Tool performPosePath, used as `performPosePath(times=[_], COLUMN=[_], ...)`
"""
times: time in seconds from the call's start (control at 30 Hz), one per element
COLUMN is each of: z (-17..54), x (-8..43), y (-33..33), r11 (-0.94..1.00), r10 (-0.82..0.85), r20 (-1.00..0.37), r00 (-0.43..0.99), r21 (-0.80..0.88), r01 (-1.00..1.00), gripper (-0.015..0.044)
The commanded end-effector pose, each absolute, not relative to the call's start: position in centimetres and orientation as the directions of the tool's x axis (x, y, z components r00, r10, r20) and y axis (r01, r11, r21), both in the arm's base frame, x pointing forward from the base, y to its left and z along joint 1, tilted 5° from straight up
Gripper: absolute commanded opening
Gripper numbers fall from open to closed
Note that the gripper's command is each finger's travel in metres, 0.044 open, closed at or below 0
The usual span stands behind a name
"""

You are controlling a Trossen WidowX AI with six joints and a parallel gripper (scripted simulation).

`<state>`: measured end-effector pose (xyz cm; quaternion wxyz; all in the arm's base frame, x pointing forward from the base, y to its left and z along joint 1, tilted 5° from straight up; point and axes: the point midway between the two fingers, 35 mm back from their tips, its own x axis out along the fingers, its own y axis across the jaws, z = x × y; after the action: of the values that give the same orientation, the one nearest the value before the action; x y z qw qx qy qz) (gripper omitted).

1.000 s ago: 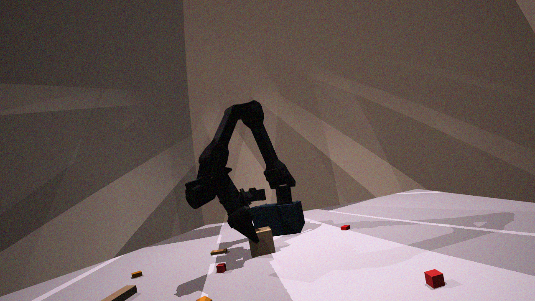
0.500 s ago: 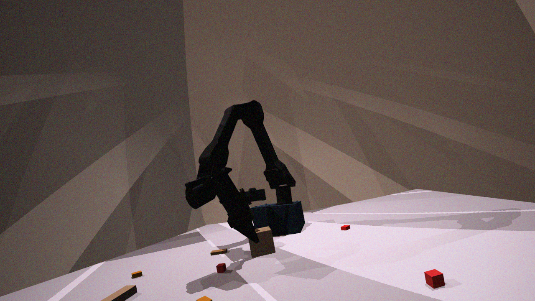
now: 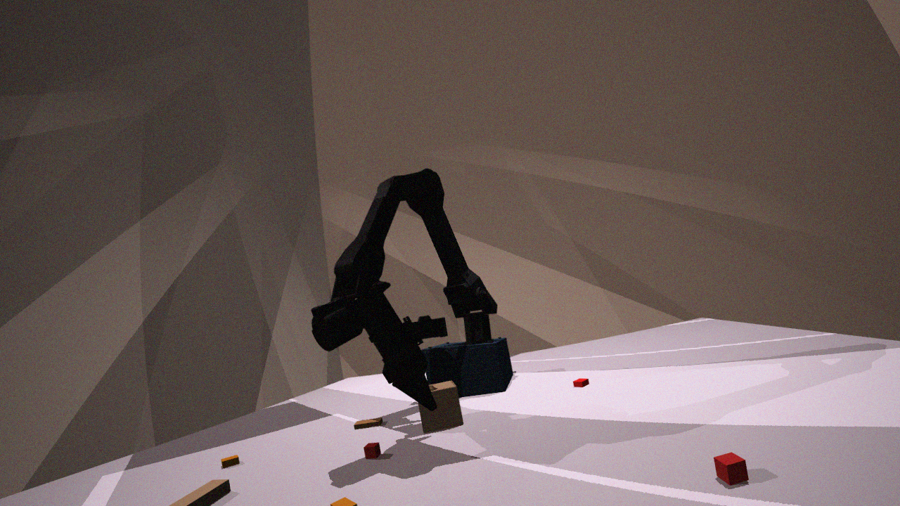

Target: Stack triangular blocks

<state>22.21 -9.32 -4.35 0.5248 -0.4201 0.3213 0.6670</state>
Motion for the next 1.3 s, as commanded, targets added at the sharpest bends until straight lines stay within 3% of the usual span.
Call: performPosePath(times=[0.0, 0.37, 1.27], z=[-4.3, 5.4, 5.0], x=[22.2, 23.3, 23.6], y=[-9.3, -14.0, -14.1], r11=[-0.243, -0.243, -0.23], r10=[0.43, 0.427, 0.424], r20=[-0.898, -0.899, -0.902], r00=[-0.096, -0.095, -0.081], r21=[-0.012, -0.012, -0.021], r01=[-0.97, -0.97, -0.973], gripper=[0.044, 0.044, 0.044])
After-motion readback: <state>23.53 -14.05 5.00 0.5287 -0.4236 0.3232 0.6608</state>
